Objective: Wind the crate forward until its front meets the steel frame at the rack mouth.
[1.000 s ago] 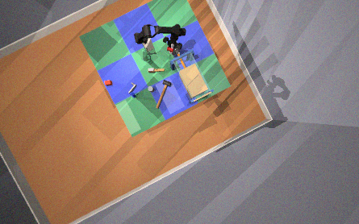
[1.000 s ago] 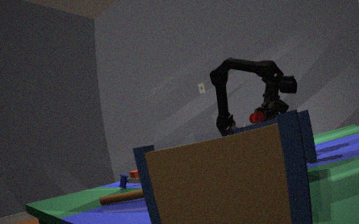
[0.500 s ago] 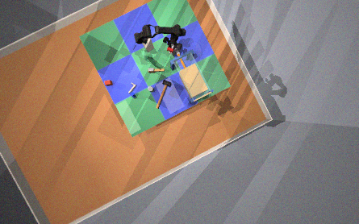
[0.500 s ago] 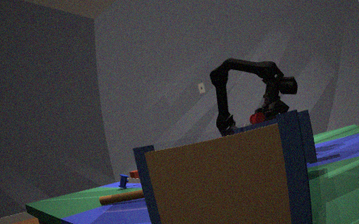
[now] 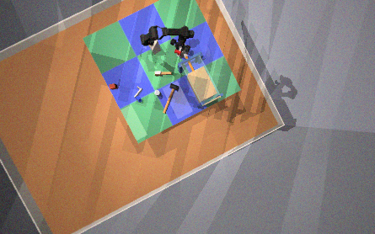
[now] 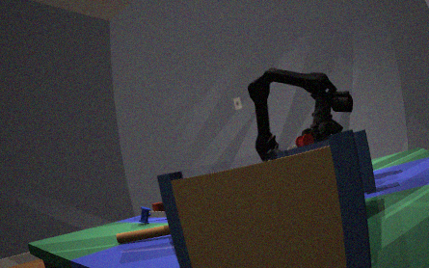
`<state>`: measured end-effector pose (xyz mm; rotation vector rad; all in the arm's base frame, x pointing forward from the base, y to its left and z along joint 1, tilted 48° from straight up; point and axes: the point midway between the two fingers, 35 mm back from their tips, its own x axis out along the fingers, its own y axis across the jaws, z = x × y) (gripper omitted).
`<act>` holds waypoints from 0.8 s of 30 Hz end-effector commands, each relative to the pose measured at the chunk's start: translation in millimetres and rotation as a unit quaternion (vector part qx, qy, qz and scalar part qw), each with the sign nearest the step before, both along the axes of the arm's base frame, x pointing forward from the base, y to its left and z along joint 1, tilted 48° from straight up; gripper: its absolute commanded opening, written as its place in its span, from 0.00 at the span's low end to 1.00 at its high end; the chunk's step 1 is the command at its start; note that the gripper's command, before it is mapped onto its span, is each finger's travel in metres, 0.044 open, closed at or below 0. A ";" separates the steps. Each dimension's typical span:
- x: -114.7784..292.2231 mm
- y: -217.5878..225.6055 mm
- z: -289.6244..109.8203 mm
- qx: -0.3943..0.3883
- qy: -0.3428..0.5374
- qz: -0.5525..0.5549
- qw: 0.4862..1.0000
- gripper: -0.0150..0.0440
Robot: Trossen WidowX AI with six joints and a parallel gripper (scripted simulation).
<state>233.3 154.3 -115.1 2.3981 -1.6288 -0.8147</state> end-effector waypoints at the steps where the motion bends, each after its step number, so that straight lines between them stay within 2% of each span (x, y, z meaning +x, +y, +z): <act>1: 0.7 -0.5 -0.6 -0.001 0.001 0.003 1.000 0.25; 24: 0.9 -4.7 -4.6 -0.001 0.000 0.003 1.000 0.25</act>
